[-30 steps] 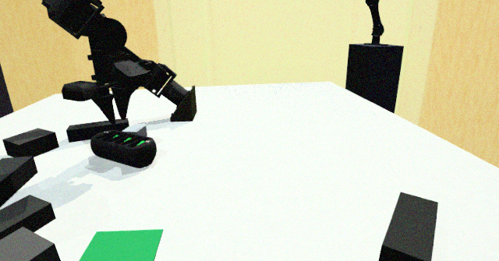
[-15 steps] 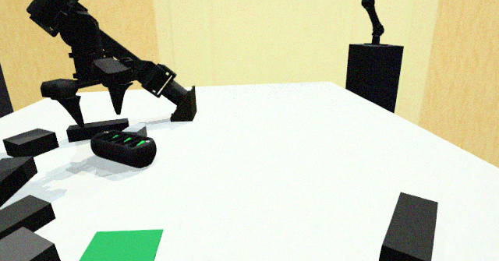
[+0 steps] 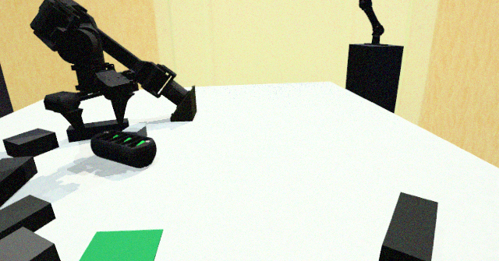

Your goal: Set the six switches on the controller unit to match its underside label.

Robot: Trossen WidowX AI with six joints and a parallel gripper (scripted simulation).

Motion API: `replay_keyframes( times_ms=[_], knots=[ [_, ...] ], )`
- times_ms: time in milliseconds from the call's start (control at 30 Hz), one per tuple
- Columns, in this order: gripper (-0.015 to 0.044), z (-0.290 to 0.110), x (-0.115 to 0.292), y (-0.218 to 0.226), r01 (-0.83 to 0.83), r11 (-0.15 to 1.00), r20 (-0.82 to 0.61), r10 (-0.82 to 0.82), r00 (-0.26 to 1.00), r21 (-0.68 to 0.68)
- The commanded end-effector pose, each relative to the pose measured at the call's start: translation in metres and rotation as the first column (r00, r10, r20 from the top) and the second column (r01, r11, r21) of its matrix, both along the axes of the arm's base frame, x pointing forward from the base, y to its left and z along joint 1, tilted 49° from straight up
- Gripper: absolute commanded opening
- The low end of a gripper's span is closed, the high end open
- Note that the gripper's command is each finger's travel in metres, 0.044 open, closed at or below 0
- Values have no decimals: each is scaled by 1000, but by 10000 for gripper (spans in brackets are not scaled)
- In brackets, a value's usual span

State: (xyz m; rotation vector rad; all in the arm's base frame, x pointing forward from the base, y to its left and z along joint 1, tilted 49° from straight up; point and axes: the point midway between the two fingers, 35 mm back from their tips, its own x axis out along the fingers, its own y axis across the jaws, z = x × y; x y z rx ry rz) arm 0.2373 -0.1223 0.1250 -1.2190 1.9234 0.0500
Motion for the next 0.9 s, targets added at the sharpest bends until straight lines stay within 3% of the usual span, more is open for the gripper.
replay_keyframes(
  times_ms=[0,433,567,867],
  knots=[
    [440,-5,-3,-5,-5,1000,-9,4,1000,-5],
    [440,-16,-8,-18,-4,1000,-10,4,1000,-9],
    [335,-16,-8,-18,-4,1000,-10,4,1000,-9],
    [275,-16,-8,-18,-4,1000,-10,4,1000,-9]
  ],
)
